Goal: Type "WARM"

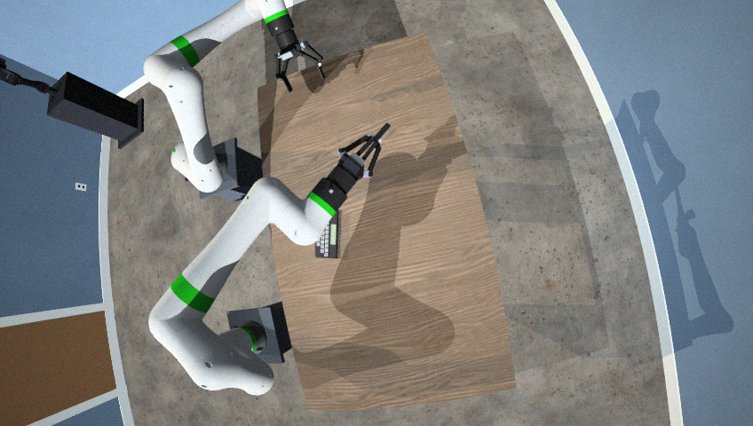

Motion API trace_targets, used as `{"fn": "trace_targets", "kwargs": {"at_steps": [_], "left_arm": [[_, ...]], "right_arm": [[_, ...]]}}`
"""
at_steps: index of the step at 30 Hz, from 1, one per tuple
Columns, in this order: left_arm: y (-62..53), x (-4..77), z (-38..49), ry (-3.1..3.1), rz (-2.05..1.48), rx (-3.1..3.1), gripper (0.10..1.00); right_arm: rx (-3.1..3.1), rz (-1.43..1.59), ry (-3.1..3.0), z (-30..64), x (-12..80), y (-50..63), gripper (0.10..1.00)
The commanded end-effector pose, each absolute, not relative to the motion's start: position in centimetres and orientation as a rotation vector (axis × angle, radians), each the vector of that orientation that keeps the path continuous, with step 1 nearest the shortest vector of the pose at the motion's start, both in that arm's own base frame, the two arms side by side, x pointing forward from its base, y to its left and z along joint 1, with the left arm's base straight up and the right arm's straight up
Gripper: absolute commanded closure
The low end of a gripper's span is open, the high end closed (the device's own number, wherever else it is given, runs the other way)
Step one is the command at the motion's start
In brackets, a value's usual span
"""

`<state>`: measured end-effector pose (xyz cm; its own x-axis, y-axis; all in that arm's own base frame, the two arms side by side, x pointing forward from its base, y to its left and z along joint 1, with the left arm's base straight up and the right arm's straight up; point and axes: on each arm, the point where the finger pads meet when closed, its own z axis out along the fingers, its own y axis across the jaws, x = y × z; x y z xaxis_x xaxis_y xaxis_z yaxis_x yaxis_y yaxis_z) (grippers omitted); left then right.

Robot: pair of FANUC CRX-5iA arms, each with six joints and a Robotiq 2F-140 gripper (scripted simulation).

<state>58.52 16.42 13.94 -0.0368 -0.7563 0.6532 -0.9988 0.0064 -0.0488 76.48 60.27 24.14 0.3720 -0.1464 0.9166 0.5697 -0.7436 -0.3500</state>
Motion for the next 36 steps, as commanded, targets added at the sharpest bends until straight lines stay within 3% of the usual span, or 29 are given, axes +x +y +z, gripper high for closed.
{"fn": "trace_targets", "kwargs": {"at_steps": [1,11,36], "left_arm": [[21.0,56.4,15.4,-1.668,0.654,2.008,0.098],[28.5,51.6,16.8,-1.295,0.541,2.329,0.098],[45.9,29.9,21.3,0.259,0.230,2.854,0.098]], "right_arm": [[-2.057,-1.342,-0.394,24.8,77.3,57.6,0.999],[-2.212,-1.186,-0.435,23.6,77.0,51.8,0.999],[-2.755,-0.622,-0.367,22.2,68.2,24.6,0.999]]}}
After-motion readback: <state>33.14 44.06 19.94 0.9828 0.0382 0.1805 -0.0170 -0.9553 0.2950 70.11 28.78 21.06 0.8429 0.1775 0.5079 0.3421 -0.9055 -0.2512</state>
